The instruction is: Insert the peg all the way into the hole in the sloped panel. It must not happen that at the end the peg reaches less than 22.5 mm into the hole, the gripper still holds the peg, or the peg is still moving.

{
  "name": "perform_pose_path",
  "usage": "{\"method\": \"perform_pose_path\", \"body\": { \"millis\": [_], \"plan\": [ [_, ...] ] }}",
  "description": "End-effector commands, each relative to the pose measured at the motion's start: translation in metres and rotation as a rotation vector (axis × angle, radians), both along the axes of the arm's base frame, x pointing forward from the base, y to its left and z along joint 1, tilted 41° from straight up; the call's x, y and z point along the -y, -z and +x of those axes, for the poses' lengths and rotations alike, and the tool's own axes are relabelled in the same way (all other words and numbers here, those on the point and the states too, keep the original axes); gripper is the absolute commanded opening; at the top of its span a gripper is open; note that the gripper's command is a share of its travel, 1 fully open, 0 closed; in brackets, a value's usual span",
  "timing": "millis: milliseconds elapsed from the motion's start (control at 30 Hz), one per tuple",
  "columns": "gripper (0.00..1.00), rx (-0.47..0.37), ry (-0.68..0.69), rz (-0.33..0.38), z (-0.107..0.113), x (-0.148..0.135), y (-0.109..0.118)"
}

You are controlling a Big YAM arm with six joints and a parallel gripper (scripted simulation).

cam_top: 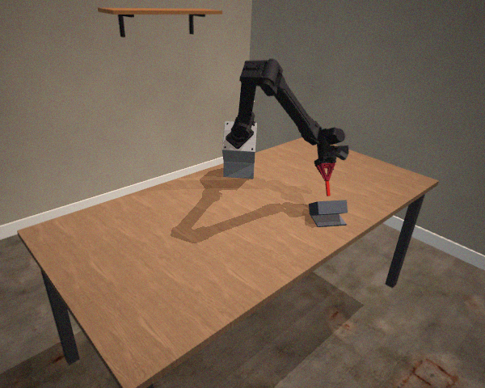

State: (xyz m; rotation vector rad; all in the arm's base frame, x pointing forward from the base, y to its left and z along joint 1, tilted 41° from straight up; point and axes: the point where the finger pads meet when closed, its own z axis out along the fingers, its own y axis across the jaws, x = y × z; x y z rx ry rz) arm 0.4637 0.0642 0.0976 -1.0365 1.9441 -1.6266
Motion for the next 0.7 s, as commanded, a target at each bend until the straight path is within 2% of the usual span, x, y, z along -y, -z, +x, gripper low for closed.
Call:
{"method": "perform_pose_path", "body": {
  "millis": [0, 300, 667],
  "plan": [
    [0.00, 0.004, -0.001, 0.001, 0.0010, -0.0008, 0.0023],
    [0.00, 0.004, -0.001, 0.001, -0.0034, -0.0010, 0.0059],
    [0.00, 0.004, -0.001, 0.001, 0.0012, 0.0064, 0.0104]
  ]
}}
